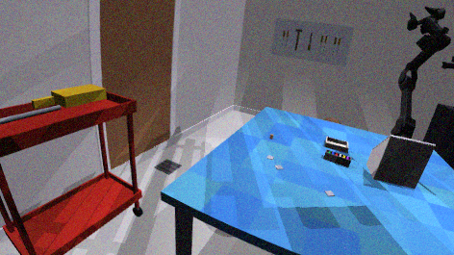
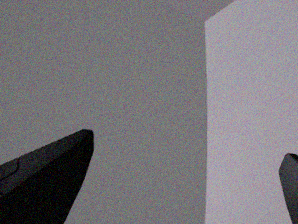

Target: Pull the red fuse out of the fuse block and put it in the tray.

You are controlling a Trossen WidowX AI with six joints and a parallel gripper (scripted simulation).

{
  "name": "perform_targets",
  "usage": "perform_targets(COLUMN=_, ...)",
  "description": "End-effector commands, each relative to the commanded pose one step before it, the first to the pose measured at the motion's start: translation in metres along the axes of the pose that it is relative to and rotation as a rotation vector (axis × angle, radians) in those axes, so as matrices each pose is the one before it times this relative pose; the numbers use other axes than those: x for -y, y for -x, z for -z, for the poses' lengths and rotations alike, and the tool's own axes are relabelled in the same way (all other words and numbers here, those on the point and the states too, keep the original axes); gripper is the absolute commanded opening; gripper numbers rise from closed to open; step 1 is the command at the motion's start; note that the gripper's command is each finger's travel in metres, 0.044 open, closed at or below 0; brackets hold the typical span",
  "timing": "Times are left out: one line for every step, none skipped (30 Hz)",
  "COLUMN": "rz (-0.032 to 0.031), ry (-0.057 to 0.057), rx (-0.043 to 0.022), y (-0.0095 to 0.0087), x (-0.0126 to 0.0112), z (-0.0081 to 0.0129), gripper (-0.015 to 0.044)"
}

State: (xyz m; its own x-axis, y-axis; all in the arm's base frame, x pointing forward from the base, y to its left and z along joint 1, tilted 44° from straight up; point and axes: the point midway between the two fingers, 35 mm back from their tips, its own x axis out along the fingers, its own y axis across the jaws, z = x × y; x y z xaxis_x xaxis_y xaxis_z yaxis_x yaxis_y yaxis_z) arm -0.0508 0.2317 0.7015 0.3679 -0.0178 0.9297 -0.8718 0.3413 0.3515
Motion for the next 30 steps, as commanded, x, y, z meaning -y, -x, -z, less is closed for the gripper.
perform_targets(rz=-0.00151, ry=0.0004, rx=-0.00148, y=0.00011, x=-0.0001, z=0.00081, gripper=0.0374)
perform_targets(rz=-0.00447, ry=0.0011, rx=-0.00447, y=0.00032, x=-0.00028, z=0.00244, gripper=0.0347)
perform_targets(rz=-0.00731, ry=0.0019, rx=-0.00757, y=0.00052, x=-0.00041, z=0.00409, gripper=0.0321)
perform_targets(rz=-0.0099, ry=0.0027, rx=-0.01083, y=0.00071, x=-0.00047, z=0.00578, gripper=0.0295)
perform_targets(rz=-0.01217, ry=0.0036, rx=-0.01433, y=0.00088, x=-0.00041, z=0.00752, gripper=0.0269)
perform_targets(rz=-0.01396, ry=0.0045, rx=-0.01804, y=0.00102, x=-0.00021, z=0.00927, gripper=0.0242)
perform_targets(rz=-0.01418, ry=0.0051, rx=-0.02047, y=0.00103, x=0.00013, z=0.0103, gripper=0.0216)
perform_targets(rz=-0.01303, ry=0.0052, rx=-0.02125, y=0.00094, x=0.00052, z=0.01046, gripper=0.019)
perform_targets(rz=-0.01181, ry=0.0053, rx=-0.02191, y=0.00084, x=0.00092, z=0.01058, gripper=0.0164)
perform_targets(rz=-0.01057, ry=0.0054, rx=-0.02253, y=0.00075, x=0.00131, z=0.01069, gripper=0.0137)
perform_targets(rz=-0.01265, ry=-0.0013, rx=-0.02947, y=0.00143, x=0.00023, z=0.0129, gripper=0.0111)
perform_targets(rz=-0.0117, ry=-0.0014, rx=-0.03279, y=0.0014, x=0.0009, z=0.01415, gripper=0.0085)
perform_targets(rz=-0.00958, ry=-0.0013, rx=-0.03355, y=0.00122, x=0.00158, z=0.01428, gripper=0.0069)
perform_targets(rz=-0.00743, ry=-0.0013, rx=-0.03421, y=0.00103, x=0.00227, z=0.01438, gripper=0.0069)
perform_targets(rz=-0.00526, ry=-0.0014, rx=-0.03476, y=0.00085, x=0.00297, z=0.01444, gripper=0.0069)
perform_targets(rz=-0.00308, ry=-0.0014, rx=-0.03521, y=0.00066, x=0.00366, z=0.01446, gripper=0.0069)
perform_targets(rz=-0.00089, ry=-0.0015, rx=-0.03555, y=0.00048, x=0.00436, z=0.01445, gripper=0.0069)
perform_targets(rz=0.00129, ry=-0.0017, rx=-0.0358, y=0.00029, x=0.00505, z=0.01441, gripper=0.0069)
perform_targets(rz=0.00347, ry=-0.0019, rx=-0.03594, y=0.0001, x=0.00574, z=0.01433, gripper=0.0069)
perform_targets(rz=0.00564, ry=-0.0021, rx=-0.03599, y=-0.00009, x=0.00642, z=0.01422, gripper=0.0069)
perform_targets(rz=0.00707, ry=0.0002, rx=-0.03402, y=-0.00036, x=0.00711, z=0.01342, gripper=0.0069)
perform_targets(rz=0.0086, ry=-0.0001, rx=-0.03262, y=-0.00051, x=0.00738, z=0.01274, gripper=0.0069)
perform_targets(rz=0.01035, ry=-0.0004, rx=-0.0325, y=-0.00066, x=0.00792, z=0.01258, gripper=0.0069)
perform_targets(rz=0.01208, ry=-0.0008, rx=-0.0323, y=-0.00082, x=0.00845, z=0.01239, gripper=0.0069)
perform_targets(rz=0.01379, ry=-0.0011, rx=-0.03204, y=-0.00097, x=0.00897, z=0.01218, gripper=0.0069)
perform_targets(rz=0.01547, ry=-0.0015, rx=-0.03172, y=-0.00112, x=0.00948, z=0.01195, gripper=0.0069)
perform_targets(rz=0.01711, ry=-0.0019, rx=-0.03134, y=-0.00127, x=0.00997, z=0.0117, gripper=0.0069)
perform_targets(rz=0.01873, ry=-0.0023, rx=-0.03089, y=-0.00142, x=0.01045, z=0.01143, gripper=0.0069)
perform_targets(rz=0.0203, ry=-0.0028, rx=-0.0304, y=-0.00158, x=0.01091, z=0.01114, gripper=0.0069)
perform_targets(rz=0.02184, ry=-0.0032, rx=-0.02984, y=-0.00173, x=0.01136, z=0.01083, gripper=0.0069)
